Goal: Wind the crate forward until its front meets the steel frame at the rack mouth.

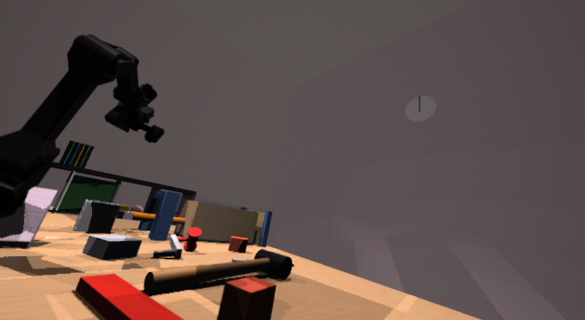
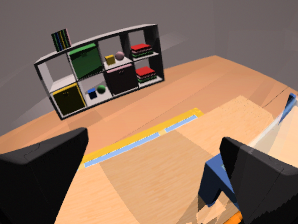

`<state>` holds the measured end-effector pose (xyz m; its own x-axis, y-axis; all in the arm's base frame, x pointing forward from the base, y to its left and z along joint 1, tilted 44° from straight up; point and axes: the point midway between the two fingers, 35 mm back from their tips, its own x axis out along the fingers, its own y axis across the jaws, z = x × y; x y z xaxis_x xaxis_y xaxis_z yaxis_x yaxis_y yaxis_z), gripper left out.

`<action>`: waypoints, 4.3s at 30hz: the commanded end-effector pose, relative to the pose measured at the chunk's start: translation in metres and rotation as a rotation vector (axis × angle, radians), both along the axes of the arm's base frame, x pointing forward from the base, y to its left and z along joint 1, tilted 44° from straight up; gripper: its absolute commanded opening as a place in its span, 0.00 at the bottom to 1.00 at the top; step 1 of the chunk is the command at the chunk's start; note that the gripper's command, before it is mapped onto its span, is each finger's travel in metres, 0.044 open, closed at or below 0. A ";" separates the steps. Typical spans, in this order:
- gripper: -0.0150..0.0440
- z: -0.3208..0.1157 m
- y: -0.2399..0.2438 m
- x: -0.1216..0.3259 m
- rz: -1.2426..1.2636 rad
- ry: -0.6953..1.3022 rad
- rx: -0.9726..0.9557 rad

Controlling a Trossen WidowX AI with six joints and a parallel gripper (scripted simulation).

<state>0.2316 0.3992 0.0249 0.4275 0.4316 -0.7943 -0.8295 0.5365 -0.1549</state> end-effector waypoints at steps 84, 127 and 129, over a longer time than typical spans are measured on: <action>0.86 0.020 -0.504 0.110 -2.702 -0.297 0.321; 0.38 0.020 -0.504 0.110 -2.702 -0.297 0.321; 0.36 0.020 -0.504 0.110 -2.702 -0.297 0.321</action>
